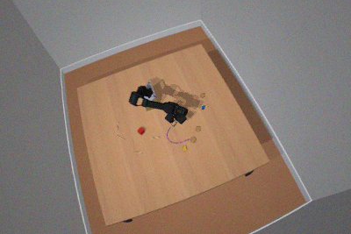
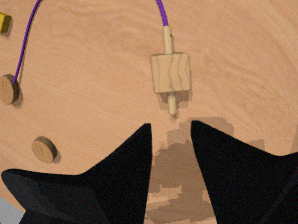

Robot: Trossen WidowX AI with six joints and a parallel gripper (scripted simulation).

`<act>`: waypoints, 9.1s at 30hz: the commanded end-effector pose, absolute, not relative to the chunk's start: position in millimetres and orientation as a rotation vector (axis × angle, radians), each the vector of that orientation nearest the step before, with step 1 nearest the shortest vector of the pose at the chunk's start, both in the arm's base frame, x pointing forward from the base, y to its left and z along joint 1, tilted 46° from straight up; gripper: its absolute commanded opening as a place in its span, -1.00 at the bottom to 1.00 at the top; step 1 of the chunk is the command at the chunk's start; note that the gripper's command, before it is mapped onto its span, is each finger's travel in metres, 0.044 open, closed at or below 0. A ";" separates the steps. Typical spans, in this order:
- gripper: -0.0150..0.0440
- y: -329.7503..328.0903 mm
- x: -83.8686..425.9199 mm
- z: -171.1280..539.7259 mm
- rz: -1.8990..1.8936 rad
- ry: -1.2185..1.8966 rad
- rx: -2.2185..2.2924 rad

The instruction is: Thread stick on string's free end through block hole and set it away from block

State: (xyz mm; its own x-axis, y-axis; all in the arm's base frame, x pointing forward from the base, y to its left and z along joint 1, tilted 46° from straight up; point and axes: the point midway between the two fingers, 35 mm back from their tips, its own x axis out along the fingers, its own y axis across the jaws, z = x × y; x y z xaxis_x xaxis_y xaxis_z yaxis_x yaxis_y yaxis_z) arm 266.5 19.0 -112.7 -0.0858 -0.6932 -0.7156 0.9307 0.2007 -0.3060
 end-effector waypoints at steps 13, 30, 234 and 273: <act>-0.07 -1.5 261.5 -132.6 -1.394 0.922 0.315; -0.07 -21.0 256.4 -150.1 -1.397 0.920 0.312; -0.49 43.9 210.2 -223.9 -1.371 0.868 0.210; -0.49 43.9 210.2 -223.9 -1.371 0.868 0.210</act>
